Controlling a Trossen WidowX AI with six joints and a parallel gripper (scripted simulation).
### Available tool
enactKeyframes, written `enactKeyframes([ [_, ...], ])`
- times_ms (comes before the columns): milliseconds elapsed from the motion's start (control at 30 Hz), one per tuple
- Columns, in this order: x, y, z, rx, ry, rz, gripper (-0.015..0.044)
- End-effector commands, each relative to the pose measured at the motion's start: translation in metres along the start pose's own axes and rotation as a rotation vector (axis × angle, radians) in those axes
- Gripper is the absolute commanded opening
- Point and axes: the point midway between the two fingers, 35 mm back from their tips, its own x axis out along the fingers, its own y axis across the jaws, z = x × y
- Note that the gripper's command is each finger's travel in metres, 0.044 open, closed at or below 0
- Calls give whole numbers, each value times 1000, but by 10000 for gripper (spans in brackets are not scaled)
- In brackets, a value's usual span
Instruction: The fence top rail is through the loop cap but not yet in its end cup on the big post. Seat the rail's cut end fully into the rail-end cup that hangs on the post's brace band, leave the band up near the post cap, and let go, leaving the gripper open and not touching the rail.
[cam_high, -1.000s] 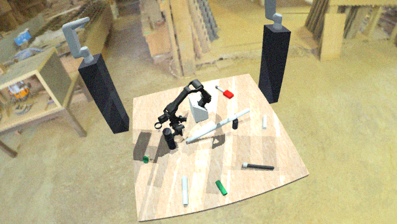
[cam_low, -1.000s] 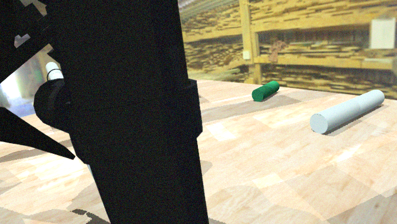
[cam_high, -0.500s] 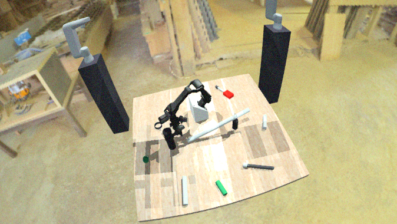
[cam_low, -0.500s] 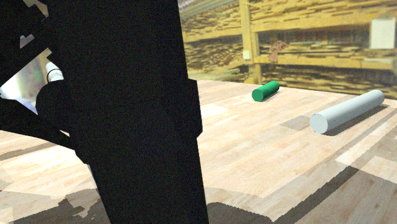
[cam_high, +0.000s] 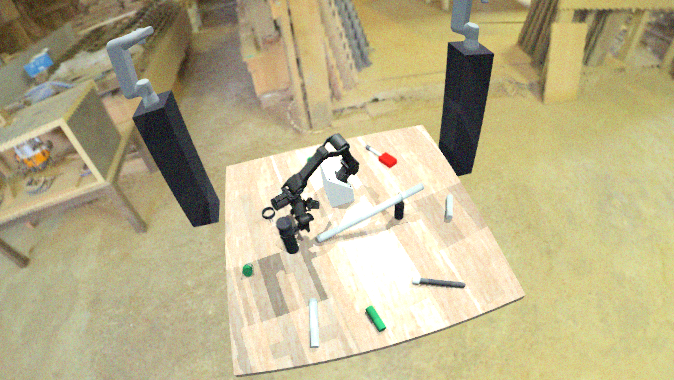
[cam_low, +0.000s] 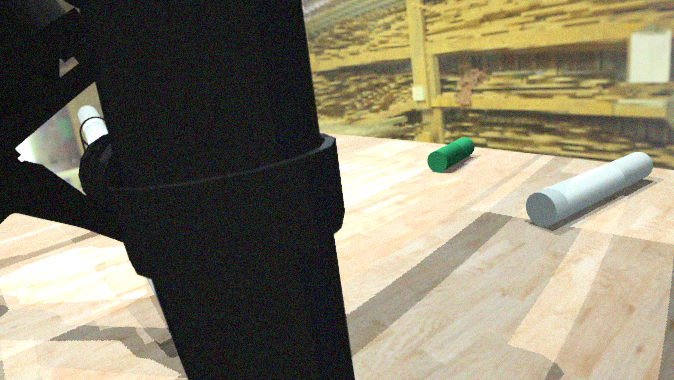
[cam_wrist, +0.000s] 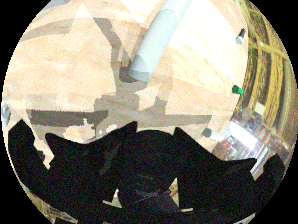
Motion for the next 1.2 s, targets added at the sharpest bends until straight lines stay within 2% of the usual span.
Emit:
enactKeyframes([
  [0, 2, -2, 0, 26, 13, -2, 0],
  [1167, 10, -17, -1, 179, 100, -3, 0],
])
